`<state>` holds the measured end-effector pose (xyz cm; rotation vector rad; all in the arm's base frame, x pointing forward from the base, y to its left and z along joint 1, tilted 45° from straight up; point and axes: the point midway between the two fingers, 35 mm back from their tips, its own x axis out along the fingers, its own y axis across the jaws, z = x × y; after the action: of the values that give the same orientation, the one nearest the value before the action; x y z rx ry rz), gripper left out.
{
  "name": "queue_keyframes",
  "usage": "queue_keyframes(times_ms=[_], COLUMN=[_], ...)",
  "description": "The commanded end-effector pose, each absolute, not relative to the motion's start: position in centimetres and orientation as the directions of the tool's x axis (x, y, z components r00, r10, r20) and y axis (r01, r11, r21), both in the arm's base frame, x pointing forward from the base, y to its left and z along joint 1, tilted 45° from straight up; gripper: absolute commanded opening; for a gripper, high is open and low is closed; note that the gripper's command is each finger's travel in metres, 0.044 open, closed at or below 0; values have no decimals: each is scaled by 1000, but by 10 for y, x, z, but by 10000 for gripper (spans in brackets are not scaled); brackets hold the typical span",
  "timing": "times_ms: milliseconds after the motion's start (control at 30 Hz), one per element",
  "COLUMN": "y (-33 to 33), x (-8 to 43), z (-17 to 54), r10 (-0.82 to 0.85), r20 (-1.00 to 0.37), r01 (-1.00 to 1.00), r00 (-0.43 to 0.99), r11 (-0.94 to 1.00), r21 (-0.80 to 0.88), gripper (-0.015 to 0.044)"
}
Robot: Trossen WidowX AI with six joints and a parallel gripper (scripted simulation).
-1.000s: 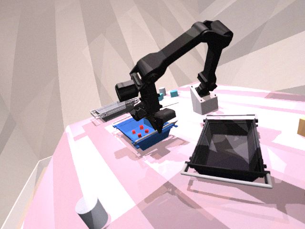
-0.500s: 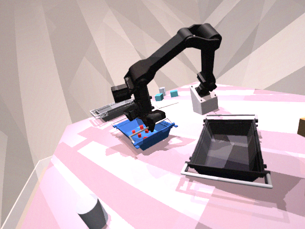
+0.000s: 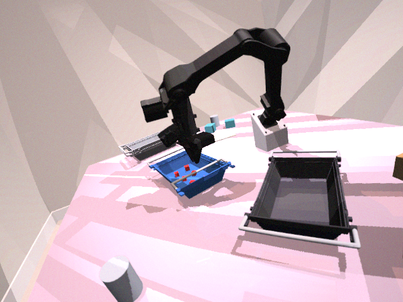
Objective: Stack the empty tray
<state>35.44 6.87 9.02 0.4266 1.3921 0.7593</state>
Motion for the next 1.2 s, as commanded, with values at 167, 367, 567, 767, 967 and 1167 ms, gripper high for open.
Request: queue_keyframes(times_ms=[167,367,567,767,967,1167], y=[70,70,70,70,49,31], x=[354,354,354,354,357,361], z=[89,89,89,89,109,122], r10=[697,697,697,697,694,696], r20=[-717,-717,-717,-717,-720,-718], r01=[-225,-225,-225,-225,-225,-229], r00=[-3,-3,-3,-3,-2,-8], r11=[698,698,698,698,701,698], r21=[680,680,680,680,677,679], gripper=[81,81,81,81,81,81])
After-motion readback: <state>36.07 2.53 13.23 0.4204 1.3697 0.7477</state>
